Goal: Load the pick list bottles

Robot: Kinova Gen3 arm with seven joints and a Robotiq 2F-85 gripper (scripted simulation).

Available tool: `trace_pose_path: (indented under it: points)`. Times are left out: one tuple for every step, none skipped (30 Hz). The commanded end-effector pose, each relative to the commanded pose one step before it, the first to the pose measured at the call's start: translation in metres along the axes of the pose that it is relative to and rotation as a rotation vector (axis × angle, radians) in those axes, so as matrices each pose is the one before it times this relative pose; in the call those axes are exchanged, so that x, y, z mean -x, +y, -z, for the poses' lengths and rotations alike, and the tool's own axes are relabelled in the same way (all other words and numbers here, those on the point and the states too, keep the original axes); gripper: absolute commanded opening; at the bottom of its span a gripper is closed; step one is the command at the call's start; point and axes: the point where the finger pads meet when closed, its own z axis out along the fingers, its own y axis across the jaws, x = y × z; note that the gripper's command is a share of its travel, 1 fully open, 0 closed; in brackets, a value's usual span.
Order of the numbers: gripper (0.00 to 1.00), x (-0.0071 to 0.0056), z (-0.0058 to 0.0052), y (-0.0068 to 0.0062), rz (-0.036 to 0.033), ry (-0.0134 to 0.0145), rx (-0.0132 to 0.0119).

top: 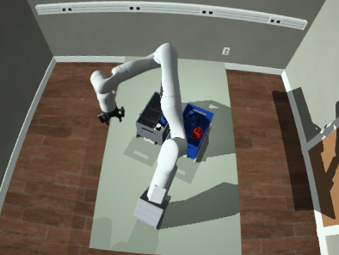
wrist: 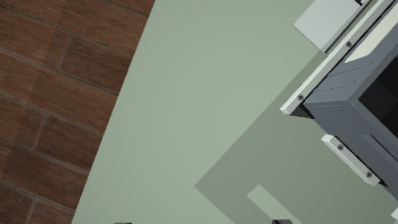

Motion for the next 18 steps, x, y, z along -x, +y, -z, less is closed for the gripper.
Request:
trace_pose_path:
  points:
    - [0.67, 0.00134, 0.00380, -0.01024, -0.00104, 0.00134, 0.00128]
    - [0.67, 0.00094, 0.00159, -0.00466, 0.00001, -0.00001, -0.00001]
    - [0.67, 0.00096, 0.00158, -0.00465, 0.00000, -0.00001, -0.00001]
    - [0.67, 0.00096, 0.00158, -0.00465, 0.00000, -0.00001, -0.00001]
    - [0.67, 0.00096, 0.00158, -0.00465, 0.00000, -0.00001, -0.00001]
    - [0.67, 0.00096, 0.00158, -0.00465, 0.00000, -0.00001, -0.00001]
    - [0.67, 0.00096, 0.00158, -0.00465, 0.00000, -0.00001, -0.00001]
    - [0.67, 0.00096, 0.00158, -0.00465, 0.00000, -0.00001, -0.00001]
    - [0.67, 0.00096, 0.00158, -0.00465, 0.00000, -0.00001, -0.00001]
    - [0.67, 0.00096, 0.00158, -0.00465, 0.00000, -0.00001, -0.00001]
    - [0.67, 0.00096, 0.00158, -0.00465, 0.00000, -0.00001, -0.00001]
    - [0.67, 0.00096, 0.00158, -0.00465, 0.00000, -0.00001, -0.00001]
    - [0.67, 0.00096, 0.00158, -0.00465, 0.00000, -0.00001, -0.00001]
    - [0.67, 0.00096, 0.00158, -0.00465, 0.00000, -0.00001, -0.00001]
    - [0.67, 0.00096, 0.00158, -0.00465, 0.00000, -0.00001, -0.00001]
    - [0.67, 0.00096, 0.00158, -0.00465, 0.00000, -0.00001, -0.00001]
    - [0.67, 0.00000, 0.00000, 0.00000, 0.00000, 0.00000, 0.00000]
    - [0.67, 0.00000, 0.00000, 0.00000, 0.00000, 0.00000, 0.00000]
